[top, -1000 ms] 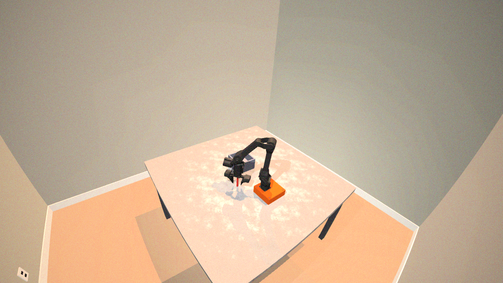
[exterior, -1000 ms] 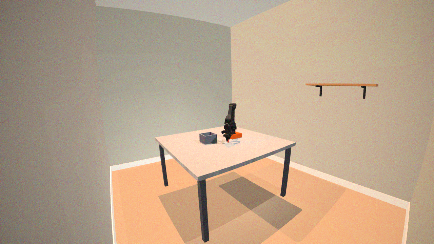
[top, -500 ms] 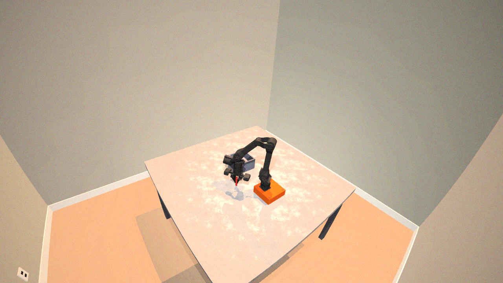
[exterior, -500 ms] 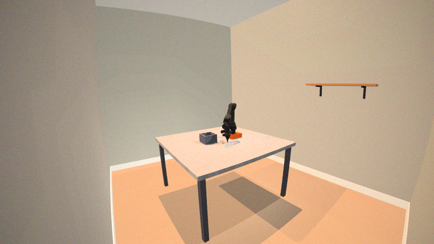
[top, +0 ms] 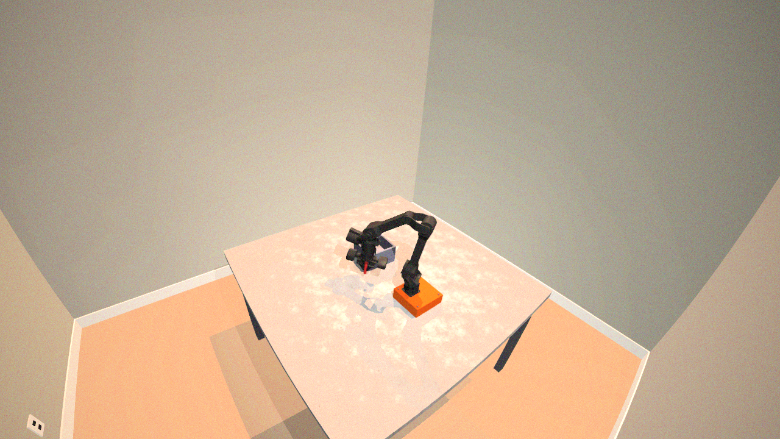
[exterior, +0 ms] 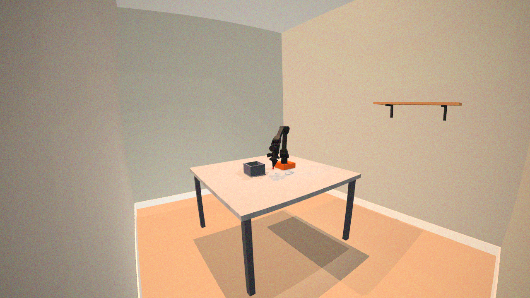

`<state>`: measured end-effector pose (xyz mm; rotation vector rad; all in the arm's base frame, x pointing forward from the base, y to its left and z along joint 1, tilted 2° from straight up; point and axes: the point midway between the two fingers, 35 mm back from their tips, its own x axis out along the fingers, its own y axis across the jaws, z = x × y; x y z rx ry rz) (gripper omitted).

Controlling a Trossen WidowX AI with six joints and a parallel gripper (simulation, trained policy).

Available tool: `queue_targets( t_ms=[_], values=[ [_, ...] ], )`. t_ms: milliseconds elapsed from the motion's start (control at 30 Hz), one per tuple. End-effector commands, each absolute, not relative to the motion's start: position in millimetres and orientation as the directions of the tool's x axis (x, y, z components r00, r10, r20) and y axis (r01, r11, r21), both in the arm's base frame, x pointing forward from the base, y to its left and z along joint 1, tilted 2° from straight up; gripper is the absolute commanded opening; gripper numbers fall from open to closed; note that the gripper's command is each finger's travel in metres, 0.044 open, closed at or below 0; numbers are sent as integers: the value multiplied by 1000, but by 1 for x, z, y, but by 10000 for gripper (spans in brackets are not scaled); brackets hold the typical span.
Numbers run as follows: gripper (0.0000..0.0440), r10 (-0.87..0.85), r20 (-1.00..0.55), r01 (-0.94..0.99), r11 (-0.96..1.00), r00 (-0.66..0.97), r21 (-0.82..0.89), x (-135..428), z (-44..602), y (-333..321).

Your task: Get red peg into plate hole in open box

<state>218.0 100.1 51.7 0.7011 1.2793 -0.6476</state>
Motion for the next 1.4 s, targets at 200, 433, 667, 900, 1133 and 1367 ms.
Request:
queue_targets(
  t_ms=[200,433,667,900,1133,1367],
  values=[
    [0,-91,-959,742,655,268,145,249,96,81],
    [0,-125,-946,750,644,300,153,270,116,59],
    [0,-152,-942,778,610,300,150,286,120,32],
    [0,-171,-938,805,573,302,155,300,119,8],
    [1,-181,-937,829,536,298,160,314,112,-15],
    [5,-178,-941,847,506,287,163,325,103,-33]
  ],
)
